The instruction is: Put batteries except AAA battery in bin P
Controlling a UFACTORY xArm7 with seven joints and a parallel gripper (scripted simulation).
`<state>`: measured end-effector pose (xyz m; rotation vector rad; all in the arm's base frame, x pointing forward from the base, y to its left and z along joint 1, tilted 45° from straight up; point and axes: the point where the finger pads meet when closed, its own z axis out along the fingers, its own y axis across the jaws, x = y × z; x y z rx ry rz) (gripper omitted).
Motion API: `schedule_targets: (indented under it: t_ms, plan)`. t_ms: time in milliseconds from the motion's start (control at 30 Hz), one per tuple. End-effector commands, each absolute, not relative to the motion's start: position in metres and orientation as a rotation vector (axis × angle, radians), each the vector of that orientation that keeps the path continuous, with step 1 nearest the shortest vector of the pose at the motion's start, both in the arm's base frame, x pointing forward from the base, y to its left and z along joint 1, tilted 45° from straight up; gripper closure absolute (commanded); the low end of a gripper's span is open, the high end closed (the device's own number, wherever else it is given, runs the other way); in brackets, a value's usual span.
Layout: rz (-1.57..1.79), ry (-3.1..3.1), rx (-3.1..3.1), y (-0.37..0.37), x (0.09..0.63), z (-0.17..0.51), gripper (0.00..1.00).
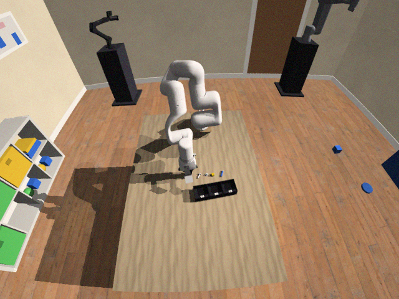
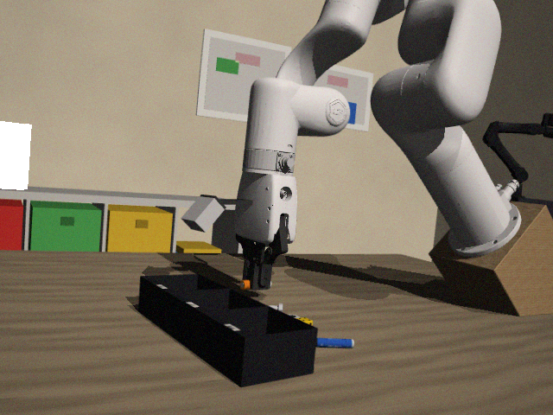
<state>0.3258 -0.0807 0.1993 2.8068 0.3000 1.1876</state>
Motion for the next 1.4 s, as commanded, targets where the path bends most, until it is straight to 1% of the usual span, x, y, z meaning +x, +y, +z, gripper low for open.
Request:
schedule_targets:
  t_ms: [0, 233, 1300, 1367]
  plan:
    - [1.176, 0.304, 2.819, -0.082, 0.312, 0.213, 1.00]
    - [1.177, 0.304, 2.818, -0.082, 0.295, 0.230, 1.00]
    - [1.177, 0.304, 2.818, -0.082, 0.290, 0.235, 1.00]
    - [1.177, 0.304, 2.818, -0.072, 0.295, 0.240, 1.00]
